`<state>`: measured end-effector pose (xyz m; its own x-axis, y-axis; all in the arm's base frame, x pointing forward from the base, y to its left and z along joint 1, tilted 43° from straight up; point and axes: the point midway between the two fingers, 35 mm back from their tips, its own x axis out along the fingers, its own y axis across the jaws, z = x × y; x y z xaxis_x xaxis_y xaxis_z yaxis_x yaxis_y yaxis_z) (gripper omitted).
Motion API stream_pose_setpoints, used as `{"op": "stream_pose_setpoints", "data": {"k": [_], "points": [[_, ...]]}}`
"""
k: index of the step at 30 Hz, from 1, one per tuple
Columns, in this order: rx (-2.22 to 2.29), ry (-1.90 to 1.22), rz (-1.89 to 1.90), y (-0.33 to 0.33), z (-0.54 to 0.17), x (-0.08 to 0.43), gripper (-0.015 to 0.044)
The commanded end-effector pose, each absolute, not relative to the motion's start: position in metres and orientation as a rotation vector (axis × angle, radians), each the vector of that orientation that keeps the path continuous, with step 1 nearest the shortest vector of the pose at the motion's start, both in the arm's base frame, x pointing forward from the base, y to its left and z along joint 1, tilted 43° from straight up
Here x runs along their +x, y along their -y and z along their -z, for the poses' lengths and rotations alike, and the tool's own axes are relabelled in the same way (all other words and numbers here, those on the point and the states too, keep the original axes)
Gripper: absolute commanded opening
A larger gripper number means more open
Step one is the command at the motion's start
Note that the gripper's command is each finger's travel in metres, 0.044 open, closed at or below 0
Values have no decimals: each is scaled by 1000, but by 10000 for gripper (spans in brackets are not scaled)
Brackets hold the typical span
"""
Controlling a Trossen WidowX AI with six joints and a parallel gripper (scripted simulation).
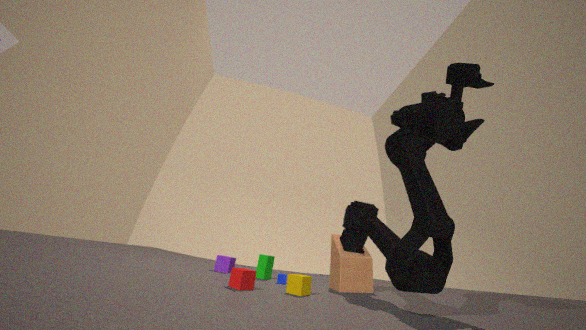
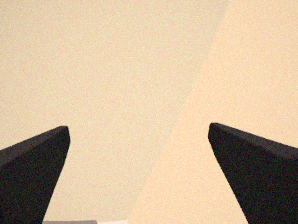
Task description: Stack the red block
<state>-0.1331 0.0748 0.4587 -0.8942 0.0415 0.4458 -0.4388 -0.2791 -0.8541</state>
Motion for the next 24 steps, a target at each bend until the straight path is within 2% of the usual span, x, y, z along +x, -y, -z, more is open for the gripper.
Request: {"op": "stream_pose_setpoints", "data": {"k": [1,5,12,18,24], "points": [[496,1665,-2239,-74,-459,-133,426],[639,1690,-2232,-45,-472,-132,440],[1187,1753,-2205,61,-501,-104,440],[1716,1786,-2153,146,-504,-50,440],[2293,1786,-2062,213,-483,27,440]]}}
